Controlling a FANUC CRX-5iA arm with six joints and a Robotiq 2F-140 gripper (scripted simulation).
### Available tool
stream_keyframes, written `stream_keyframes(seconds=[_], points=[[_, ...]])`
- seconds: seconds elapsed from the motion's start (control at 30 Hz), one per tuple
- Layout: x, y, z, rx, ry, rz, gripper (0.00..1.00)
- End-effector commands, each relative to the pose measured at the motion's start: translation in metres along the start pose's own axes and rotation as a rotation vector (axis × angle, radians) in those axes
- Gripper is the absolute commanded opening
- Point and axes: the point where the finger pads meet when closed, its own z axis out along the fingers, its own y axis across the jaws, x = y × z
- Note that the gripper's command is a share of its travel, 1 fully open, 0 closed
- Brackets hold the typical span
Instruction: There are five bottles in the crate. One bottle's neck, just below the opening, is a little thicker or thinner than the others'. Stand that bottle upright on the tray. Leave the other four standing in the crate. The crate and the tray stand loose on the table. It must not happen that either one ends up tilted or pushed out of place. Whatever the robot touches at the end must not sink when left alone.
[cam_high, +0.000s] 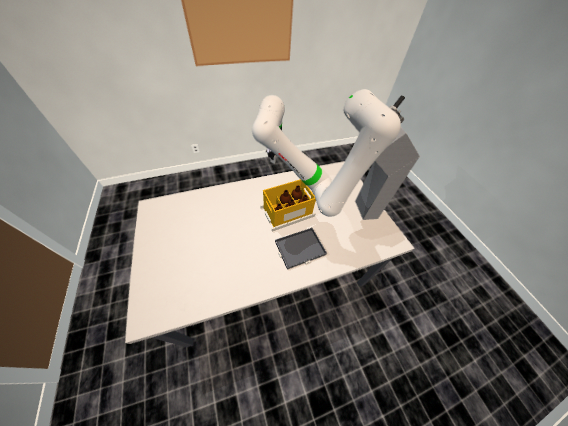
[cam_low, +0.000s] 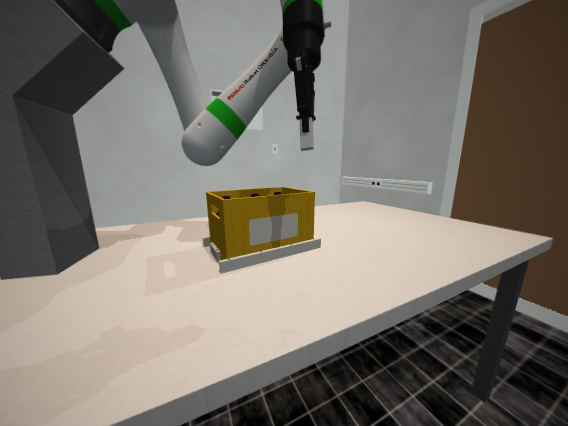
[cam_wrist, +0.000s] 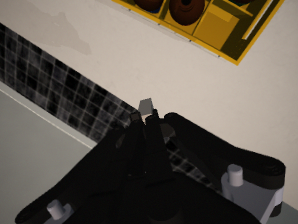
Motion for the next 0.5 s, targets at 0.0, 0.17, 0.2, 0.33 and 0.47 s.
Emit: stream_keyframes(seconds=[0.0,0.17,0.2,0.33,0.47], points=[[-0.032,-0.024,-0.014,0.072,-0.017,0.017,0.1],[-0.061,-0.05,-0.034,0.143,-0.031,0.037,0.1],[-0.066,-0.055,-0.037,0.156,-0.033,0.04,0.1],[-0.088,-0.078,-0.058,0.216,-0.042,0.057,0.1],[-0.109,-0.102,-0.081,0.278,-0.048,0.074,0.1]])
